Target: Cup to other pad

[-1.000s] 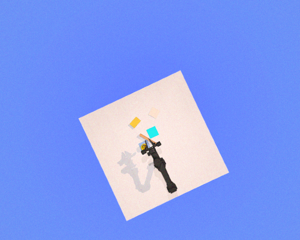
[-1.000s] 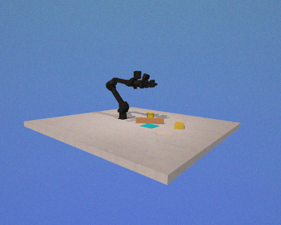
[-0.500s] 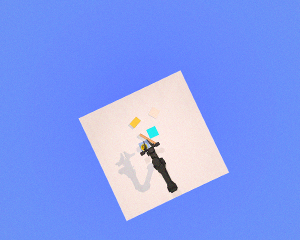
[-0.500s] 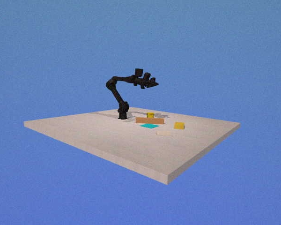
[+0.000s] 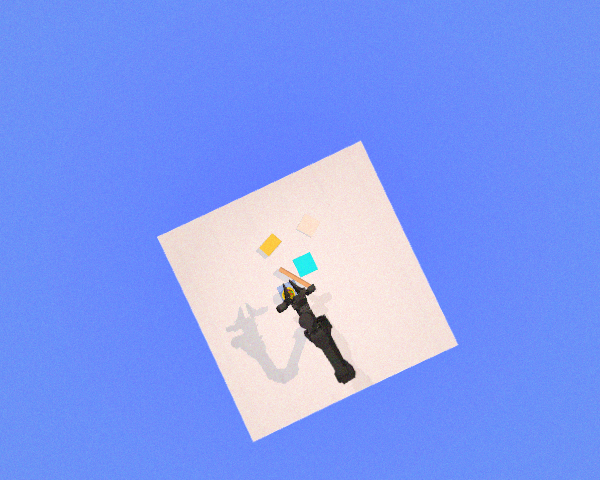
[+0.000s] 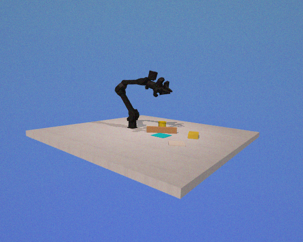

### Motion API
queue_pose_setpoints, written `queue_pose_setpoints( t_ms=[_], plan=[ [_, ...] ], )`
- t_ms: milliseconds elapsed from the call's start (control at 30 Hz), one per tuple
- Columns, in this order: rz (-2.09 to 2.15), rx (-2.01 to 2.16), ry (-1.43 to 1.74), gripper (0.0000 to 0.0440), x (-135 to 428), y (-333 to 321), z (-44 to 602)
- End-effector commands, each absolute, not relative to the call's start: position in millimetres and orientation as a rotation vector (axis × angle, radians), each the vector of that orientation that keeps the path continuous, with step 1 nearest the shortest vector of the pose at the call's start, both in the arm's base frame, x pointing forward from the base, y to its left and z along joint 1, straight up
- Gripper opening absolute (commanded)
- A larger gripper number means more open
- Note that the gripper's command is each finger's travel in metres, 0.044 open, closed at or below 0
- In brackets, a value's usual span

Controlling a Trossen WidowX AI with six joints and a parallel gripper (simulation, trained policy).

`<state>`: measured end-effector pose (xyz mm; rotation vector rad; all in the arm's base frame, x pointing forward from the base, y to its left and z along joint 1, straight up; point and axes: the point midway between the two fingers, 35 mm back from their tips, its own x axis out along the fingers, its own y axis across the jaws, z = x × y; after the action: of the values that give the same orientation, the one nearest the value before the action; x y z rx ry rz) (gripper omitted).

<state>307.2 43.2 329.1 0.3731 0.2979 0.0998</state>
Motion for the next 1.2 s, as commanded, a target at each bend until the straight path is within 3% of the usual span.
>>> queue_pose_setpoints(
  t_ms=[0,1167],
  plan=[
    [0.103,0.419,0.341,0.0143,307,48,329],
    [-0.089,0.863,0.845,0.0151,295,94,302]
  ],
)
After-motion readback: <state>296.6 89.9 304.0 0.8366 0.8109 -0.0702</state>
